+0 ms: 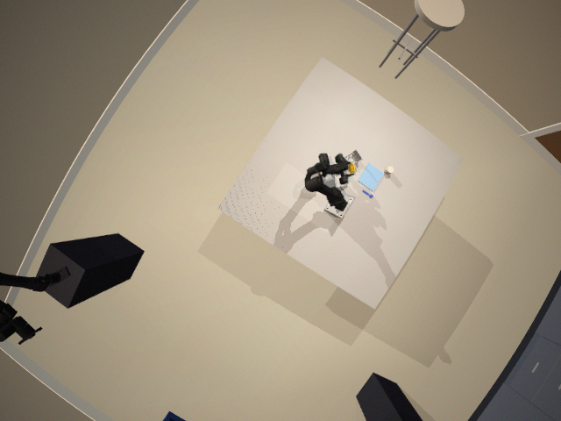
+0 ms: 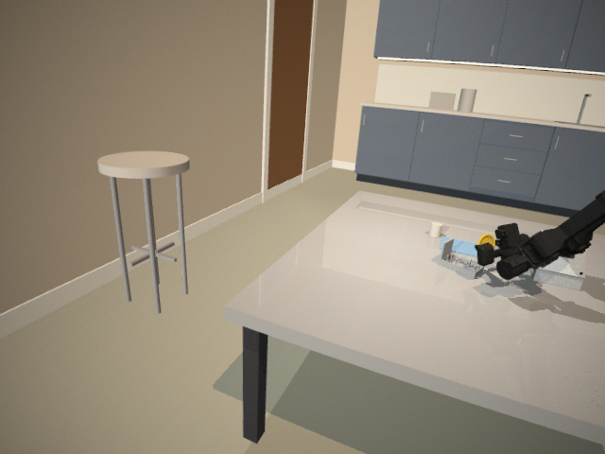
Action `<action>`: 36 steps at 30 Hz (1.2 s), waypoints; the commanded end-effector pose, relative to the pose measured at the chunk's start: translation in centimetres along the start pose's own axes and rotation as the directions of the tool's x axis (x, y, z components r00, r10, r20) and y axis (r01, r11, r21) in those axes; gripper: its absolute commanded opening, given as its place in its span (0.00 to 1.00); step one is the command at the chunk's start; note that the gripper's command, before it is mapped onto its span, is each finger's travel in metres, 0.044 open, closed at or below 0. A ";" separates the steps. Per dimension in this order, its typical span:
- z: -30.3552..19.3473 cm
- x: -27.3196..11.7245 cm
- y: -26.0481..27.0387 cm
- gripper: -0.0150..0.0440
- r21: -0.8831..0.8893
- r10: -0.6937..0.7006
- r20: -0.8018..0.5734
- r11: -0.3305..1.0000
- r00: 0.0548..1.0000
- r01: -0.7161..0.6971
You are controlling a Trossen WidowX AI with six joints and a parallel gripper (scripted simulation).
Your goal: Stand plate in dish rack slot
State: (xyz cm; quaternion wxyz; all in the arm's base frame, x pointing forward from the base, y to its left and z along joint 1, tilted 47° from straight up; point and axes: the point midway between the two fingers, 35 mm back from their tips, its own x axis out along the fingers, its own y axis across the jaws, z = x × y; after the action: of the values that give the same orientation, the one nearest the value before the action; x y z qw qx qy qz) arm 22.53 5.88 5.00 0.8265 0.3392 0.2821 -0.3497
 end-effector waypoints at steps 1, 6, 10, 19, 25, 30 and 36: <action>0.0 -0.6 0.5 0.25 0.009 0.083 0.059 0.996 0.995 -0.084; -0.2 -1.5 1.0 0.25 0.013 0.174 0.114 0.984 0.978 -0.176; -0.4 -2.2 1.4 0.25 0.020 0.244 0.153 0.968 0.958 -0.250; -0.6 -4.2 1.8 0.25 0.040 0.392 0.238 0.910 0.888 -0.413; -0.6 -4.8 1.9 0.25 0.048 0.429 0.261 0.889 0.865 -0.456; -0.6 -4.8 1.9 0.25 0.048 0.429 0.261 0.889 0.865 -0.456; -1.0 -4.5 2.1 0.25 0.047 0.428 0.260 0.890 0.865 -0.454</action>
State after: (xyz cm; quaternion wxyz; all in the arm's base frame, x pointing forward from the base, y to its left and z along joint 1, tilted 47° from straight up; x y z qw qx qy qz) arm 21.06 9.31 8.58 0.8922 0.3958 0.0774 -0.2035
